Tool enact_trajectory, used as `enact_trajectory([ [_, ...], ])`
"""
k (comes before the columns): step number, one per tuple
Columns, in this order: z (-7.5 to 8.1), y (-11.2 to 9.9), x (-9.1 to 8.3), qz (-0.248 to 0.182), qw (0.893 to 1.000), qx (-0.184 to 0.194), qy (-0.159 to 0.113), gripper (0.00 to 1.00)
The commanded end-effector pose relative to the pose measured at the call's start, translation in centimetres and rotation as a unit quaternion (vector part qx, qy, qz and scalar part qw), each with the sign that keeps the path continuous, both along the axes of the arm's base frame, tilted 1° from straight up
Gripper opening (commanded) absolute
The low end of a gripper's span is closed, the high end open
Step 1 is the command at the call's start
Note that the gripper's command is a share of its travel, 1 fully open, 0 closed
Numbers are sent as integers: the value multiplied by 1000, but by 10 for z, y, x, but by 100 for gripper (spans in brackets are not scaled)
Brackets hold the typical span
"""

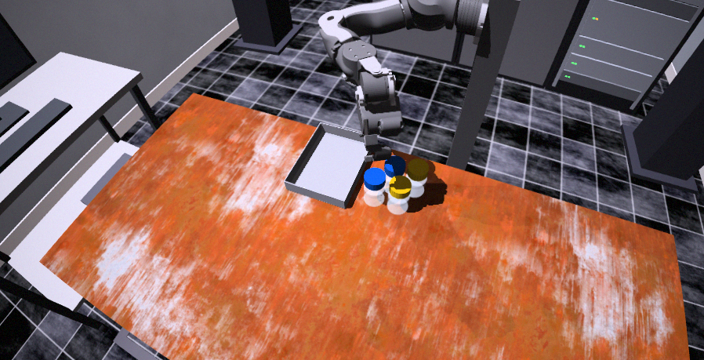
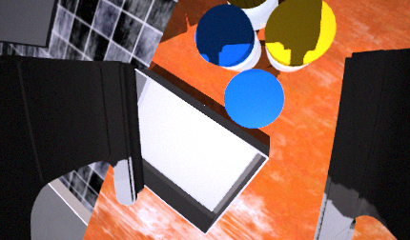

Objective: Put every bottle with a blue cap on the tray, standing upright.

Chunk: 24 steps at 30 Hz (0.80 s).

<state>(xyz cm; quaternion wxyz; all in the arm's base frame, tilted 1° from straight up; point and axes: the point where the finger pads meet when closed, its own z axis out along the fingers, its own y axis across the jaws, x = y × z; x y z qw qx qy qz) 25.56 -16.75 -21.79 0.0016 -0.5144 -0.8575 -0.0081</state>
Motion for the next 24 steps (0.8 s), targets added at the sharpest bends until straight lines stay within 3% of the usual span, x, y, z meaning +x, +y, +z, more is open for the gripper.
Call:
enact_trajectory([
  [1,0,0,0,-7,1000,-3,0,42],
  [6,0,0,0,-7,1000,-3,0,42],
  [16,-37,2,7,0,1000,-2,-9,42],
  [24,-41,1,5,-2,1000,-3,-6,42],
])
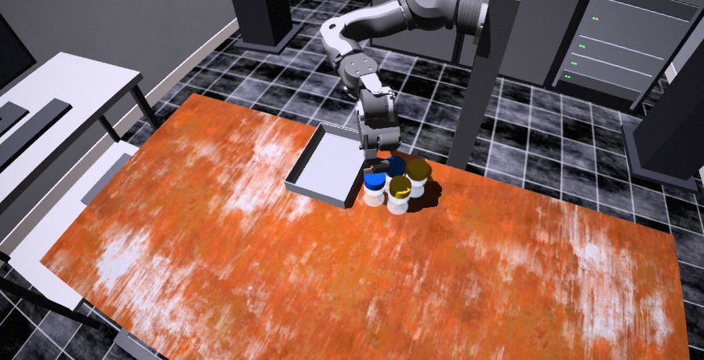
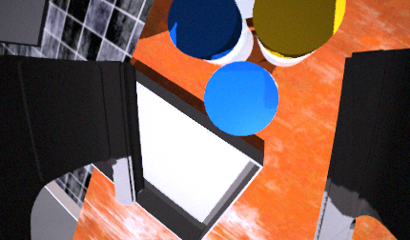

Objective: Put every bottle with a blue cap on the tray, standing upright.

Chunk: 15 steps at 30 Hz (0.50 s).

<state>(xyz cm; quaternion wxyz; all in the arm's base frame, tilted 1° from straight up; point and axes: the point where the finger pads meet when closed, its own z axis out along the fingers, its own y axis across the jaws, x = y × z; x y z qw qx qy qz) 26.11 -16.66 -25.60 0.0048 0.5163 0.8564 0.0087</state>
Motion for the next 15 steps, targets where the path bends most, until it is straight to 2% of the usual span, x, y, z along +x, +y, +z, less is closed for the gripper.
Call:
enact_trajectory([
  [1,-7,0,-1,-1,1000,0,1,42],
  [9,-42,-2,-7,-4,1000,0,6,42],
  [15,-42,-2,-7,-4,1000,0,6,42],
])
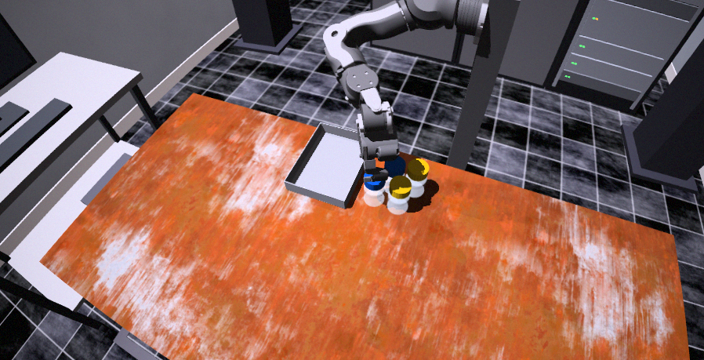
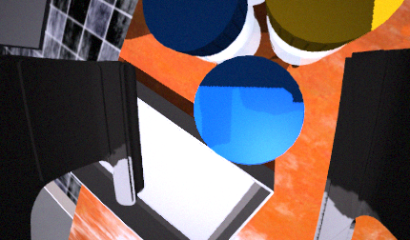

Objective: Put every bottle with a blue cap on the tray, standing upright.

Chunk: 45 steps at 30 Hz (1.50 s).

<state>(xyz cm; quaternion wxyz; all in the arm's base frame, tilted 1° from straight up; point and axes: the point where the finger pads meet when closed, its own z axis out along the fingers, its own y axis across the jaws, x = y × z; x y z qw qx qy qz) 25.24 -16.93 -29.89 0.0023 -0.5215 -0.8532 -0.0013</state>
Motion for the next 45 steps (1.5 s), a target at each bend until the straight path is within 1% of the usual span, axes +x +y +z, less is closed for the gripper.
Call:
enact_trajectory([
  [1,1,1,2,2,1000,2,-4,42],
  [2,-1,0,1,0,1000,1,-2,42],
  [11,-19,2,3,1,1000,2,-4,42],
  [36,-18,1,4,0,1000,2,-4,42],
  [45,-20,2,3,3,1000,3,-4,42],
])
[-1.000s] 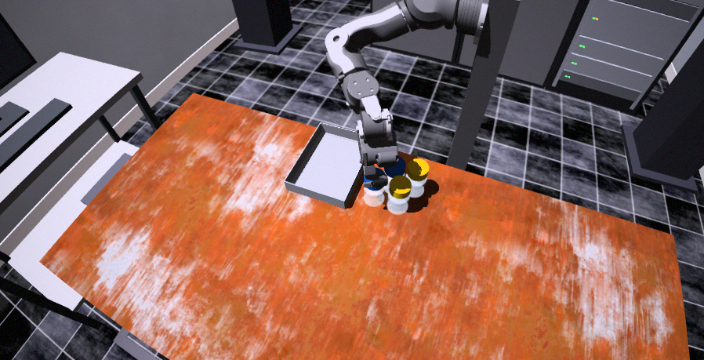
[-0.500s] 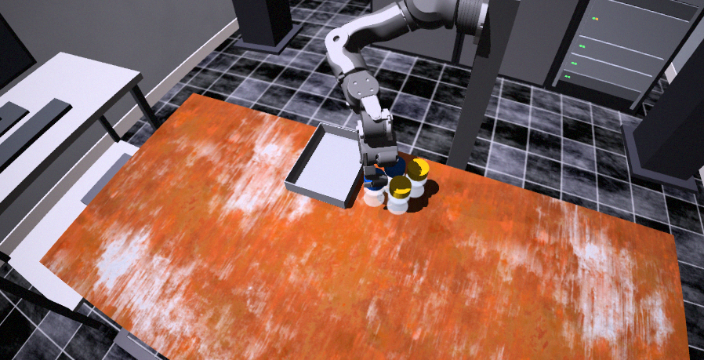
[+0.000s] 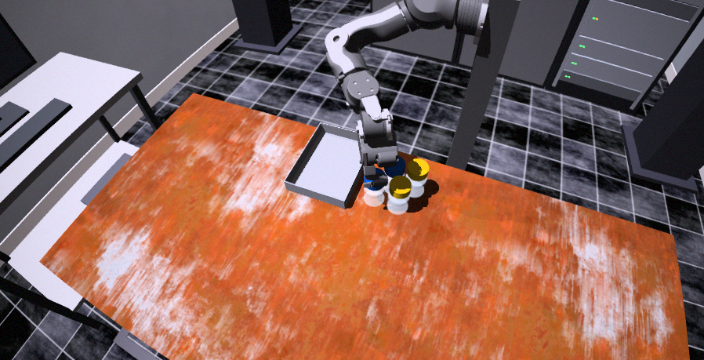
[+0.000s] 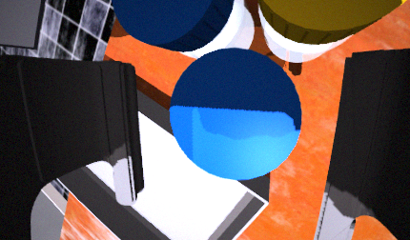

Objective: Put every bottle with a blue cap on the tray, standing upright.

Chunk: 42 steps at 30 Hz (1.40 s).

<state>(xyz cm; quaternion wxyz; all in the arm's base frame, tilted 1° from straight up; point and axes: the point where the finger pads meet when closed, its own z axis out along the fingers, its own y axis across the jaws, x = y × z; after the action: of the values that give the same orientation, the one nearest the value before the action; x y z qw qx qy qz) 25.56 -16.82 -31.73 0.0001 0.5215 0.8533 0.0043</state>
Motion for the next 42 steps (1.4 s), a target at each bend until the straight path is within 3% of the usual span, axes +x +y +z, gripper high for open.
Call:
enact_trajectory([
  [1,-1,1,0,3,1000,2,0,42],
  [8,-2,0,1,0,1000,1,-1,42],
  [17,-24,1,0,1,1000,1,-1,42],
  [41,-31,2,0,3,1000,2,-1,42],
  [42,-29,1,1,1,1000,1,-2,0],
])
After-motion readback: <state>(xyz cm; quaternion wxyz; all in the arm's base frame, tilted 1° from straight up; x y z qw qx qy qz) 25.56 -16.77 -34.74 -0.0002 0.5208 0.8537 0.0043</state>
